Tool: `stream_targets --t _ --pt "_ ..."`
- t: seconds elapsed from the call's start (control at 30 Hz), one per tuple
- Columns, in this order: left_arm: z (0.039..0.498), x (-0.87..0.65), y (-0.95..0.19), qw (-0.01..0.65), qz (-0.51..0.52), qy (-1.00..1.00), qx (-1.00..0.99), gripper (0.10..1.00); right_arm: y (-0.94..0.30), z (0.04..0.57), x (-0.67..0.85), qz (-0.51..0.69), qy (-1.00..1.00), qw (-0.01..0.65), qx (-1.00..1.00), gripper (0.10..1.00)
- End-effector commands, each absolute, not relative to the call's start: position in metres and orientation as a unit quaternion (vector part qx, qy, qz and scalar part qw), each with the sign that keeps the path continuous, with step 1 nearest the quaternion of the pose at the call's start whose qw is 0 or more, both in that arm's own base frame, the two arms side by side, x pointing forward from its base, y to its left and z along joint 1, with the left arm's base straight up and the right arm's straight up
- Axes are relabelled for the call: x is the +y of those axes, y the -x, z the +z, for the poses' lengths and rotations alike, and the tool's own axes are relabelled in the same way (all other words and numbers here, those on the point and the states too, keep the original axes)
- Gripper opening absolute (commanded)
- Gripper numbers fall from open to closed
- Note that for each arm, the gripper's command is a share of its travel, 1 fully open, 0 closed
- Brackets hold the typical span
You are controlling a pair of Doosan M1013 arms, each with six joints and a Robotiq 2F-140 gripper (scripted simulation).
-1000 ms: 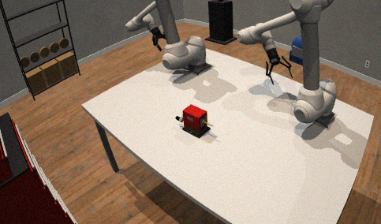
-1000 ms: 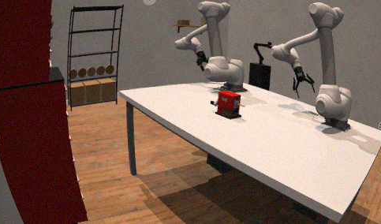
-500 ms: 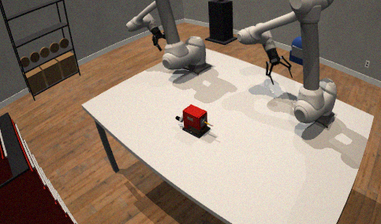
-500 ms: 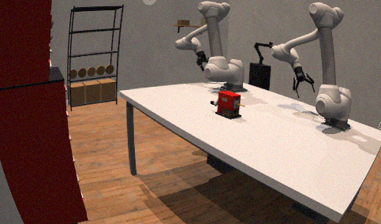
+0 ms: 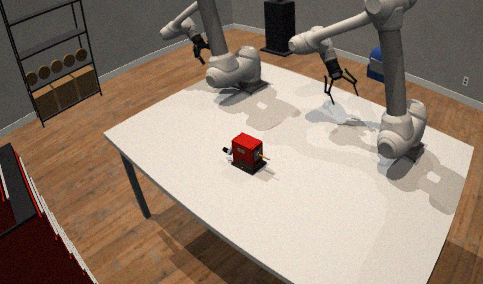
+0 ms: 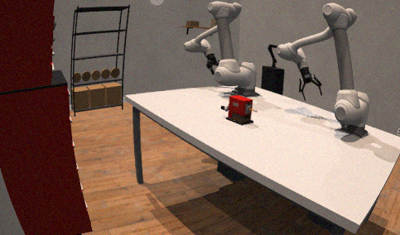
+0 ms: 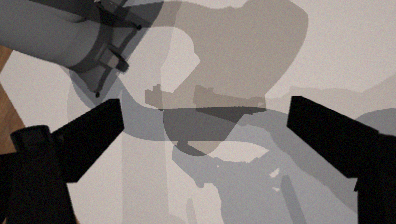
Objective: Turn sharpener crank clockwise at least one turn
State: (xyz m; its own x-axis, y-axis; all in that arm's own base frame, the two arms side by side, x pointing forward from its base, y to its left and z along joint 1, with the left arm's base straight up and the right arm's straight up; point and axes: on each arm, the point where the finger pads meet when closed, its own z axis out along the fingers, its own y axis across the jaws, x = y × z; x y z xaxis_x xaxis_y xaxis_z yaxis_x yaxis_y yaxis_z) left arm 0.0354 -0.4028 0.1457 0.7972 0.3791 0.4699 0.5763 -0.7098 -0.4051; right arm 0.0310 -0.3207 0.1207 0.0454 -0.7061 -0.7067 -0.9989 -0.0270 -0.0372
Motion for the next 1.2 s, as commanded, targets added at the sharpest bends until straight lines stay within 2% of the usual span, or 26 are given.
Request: stream_targets --t 0.0,0.73,1.17 --pt "0.144 -0.441 -0.052 0.261 -0.161 0.904 -0.298 1.0 -0.031 0.121 -0.321 0.262 0.667 0.279 0.639 1.0" --pt "0.141 -0.598 -0.199 0.183 -0.088 0.863 -0.462 1.0 -0.031 0.121 -0.321 0.262 0.667 0.279 0.639 1.0" --pt "0.142 -0.669 -0.345 0.122 -0.048 0.814 -0.566 1.0 -0.031 0.121 -0.321 0.262 0.667 0.279 0.639 1.0"
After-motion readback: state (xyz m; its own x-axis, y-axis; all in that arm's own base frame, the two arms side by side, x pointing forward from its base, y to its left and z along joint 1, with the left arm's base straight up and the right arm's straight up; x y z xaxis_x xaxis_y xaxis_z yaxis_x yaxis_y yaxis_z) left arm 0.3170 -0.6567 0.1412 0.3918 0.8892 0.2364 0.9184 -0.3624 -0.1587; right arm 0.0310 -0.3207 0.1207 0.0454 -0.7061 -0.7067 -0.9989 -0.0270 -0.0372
